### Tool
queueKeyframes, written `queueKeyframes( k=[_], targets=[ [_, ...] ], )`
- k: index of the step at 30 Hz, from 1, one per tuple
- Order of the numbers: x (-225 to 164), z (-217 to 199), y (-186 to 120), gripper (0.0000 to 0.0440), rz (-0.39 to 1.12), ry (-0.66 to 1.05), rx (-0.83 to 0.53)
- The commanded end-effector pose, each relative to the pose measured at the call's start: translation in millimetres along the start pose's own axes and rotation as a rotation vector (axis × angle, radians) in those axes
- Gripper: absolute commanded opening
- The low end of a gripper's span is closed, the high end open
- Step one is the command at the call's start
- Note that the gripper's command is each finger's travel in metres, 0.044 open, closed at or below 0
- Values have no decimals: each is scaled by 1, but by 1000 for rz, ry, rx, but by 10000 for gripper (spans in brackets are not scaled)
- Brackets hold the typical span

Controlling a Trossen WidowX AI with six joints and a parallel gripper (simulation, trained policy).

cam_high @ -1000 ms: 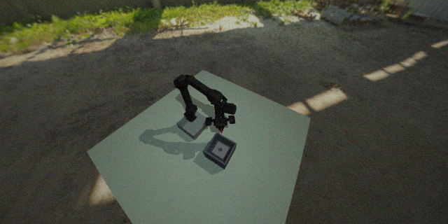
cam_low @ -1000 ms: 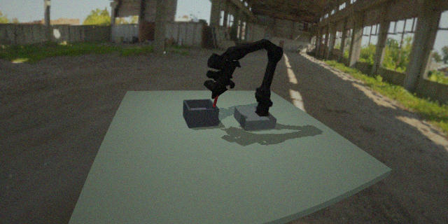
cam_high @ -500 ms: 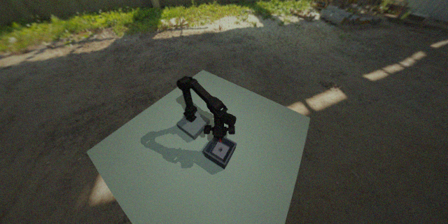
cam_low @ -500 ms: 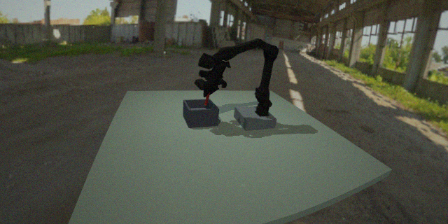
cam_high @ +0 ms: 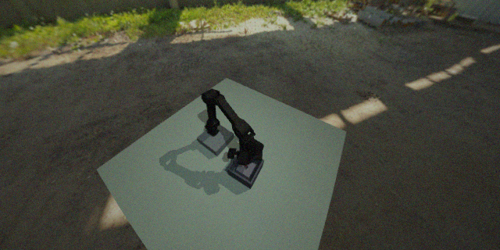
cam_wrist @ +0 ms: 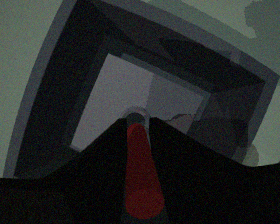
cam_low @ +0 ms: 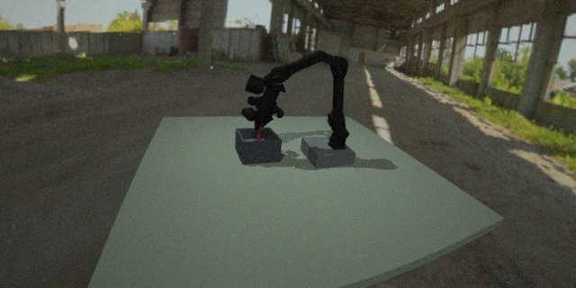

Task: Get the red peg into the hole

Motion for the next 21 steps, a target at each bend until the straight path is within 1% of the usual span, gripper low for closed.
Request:
queueKeyframes(
  k=[1, 5, 6, 9, 10, 21],
  targets=[
    [1, 2, 14, 33, 19, -9, -13],
    [3, 2, 28, 131, 34, -32, -35],
    [4, 2, 31, 141, 39, -42, -46],
    [7, 6, 35, 148, 40, -53, -53],
    [10, 8, 36, 158, 36, -55, -51],
    [40, 27, 42, 429, -12, -78, -23]
  ],
)
Point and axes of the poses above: the point midway between the two fingers, 35 mm back from their tips, its own y axis out along the fingers, its own z axis across the jaws, x = y × z, the point moved 7 cm from there along -y, back along the fingers, and after that the axes turned 6 degrees about y, right-handed, at the moved point
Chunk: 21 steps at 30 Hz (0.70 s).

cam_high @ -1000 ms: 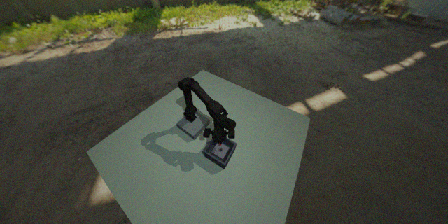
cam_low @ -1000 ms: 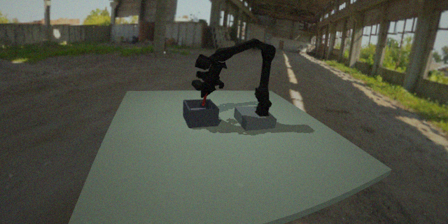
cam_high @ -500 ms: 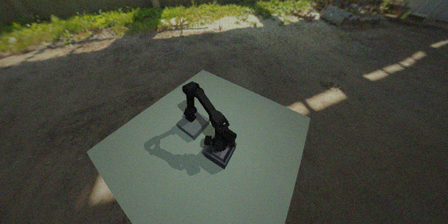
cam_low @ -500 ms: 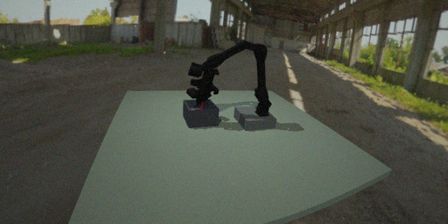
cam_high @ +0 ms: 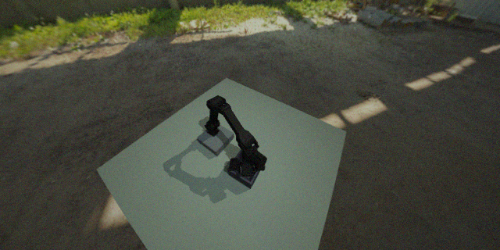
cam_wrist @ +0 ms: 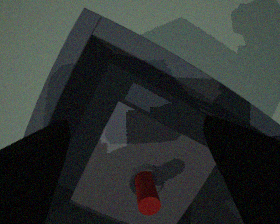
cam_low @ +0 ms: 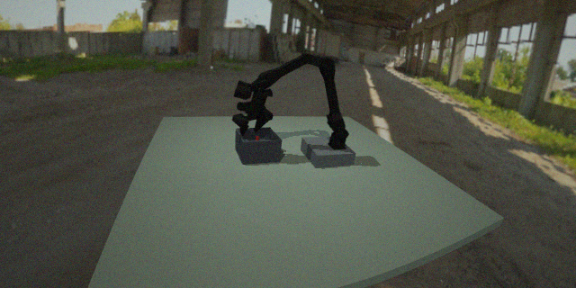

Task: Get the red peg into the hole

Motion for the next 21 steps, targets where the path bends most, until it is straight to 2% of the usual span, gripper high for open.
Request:
queueKeyframes(
  k=[1, 12, 21],
  targets=[
    [13, 9, 1, 440, -39, 6, 33],
    [48, 18, -8, 440, -149, 32, 93],
    [50, 19, -9, 440, -154, 33, 95]
  ],
)
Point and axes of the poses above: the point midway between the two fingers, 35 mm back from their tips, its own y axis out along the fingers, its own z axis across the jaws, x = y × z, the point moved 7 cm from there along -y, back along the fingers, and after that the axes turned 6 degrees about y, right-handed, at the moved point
